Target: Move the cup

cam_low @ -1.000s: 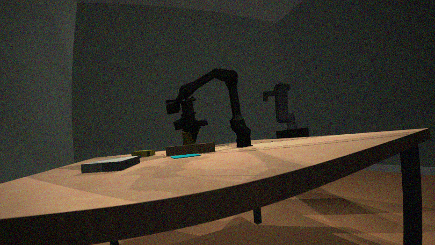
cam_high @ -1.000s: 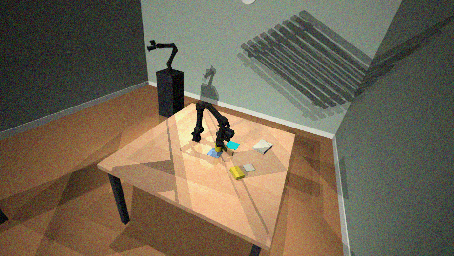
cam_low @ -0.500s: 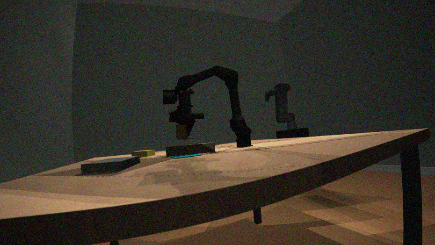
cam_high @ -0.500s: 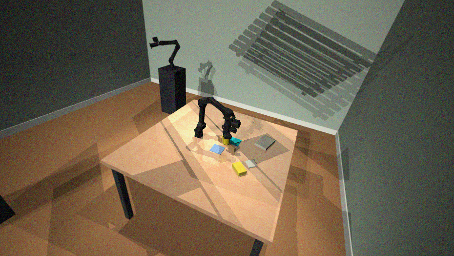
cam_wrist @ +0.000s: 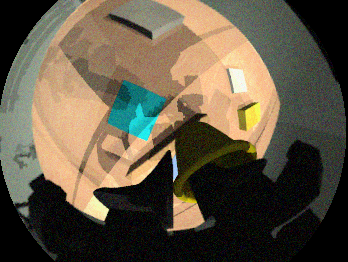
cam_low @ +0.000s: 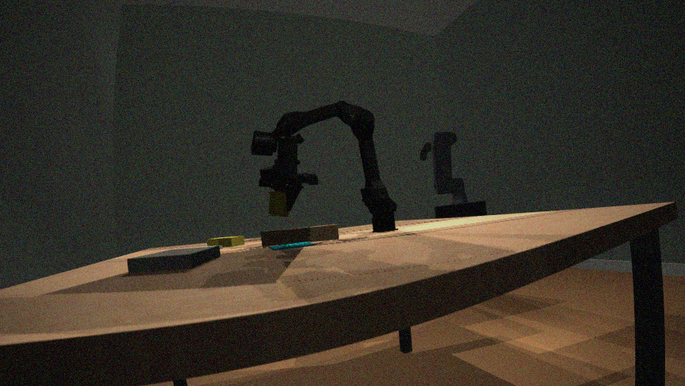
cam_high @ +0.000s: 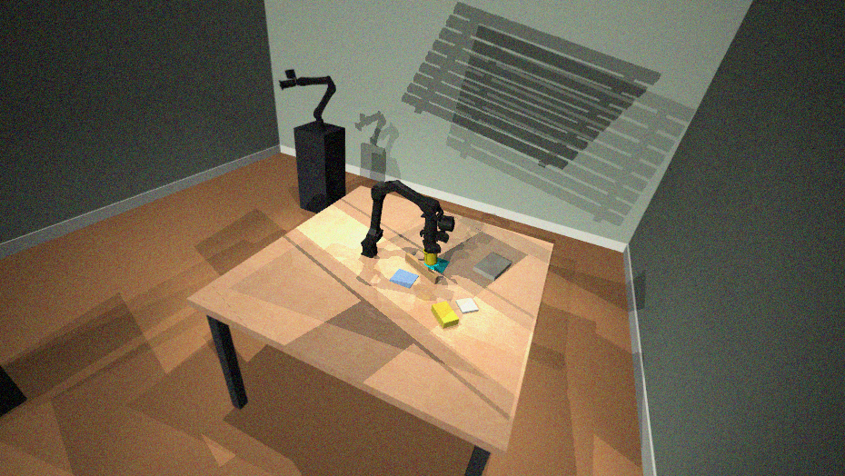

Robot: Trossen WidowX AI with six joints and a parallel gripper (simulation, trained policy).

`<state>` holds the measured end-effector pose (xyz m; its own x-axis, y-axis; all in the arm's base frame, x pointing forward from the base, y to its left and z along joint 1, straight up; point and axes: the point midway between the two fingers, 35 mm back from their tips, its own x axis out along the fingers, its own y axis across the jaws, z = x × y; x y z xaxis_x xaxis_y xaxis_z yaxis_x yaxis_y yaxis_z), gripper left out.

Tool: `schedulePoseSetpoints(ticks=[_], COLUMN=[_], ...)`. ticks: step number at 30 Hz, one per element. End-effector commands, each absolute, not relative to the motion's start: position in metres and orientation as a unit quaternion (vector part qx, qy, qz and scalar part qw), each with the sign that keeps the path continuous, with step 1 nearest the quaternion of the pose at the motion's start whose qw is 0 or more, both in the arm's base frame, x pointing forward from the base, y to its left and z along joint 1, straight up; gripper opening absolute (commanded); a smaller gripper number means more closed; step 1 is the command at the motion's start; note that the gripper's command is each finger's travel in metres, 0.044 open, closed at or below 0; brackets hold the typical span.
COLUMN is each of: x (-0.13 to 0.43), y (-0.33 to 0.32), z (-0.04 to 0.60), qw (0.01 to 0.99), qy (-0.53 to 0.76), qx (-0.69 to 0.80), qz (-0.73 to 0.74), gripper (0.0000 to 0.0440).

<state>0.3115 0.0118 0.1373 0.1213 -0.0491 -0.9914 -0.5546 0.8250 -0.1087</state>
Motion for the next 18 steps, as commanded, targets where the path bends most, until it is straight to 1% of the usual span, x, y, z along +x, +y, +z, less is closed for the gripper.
schedulePoseSetpoints(ticks=[1, 18], x=[0.319, 0.330], y=[0.023, 0.088], z=[0.138, 0.123], qw=[0.717, 0.728], qy=[0.630, 0.603], qx=[-0.239, -0.257], qz=[0.180, 0.202], gripper=[0.0000, 0.0000])
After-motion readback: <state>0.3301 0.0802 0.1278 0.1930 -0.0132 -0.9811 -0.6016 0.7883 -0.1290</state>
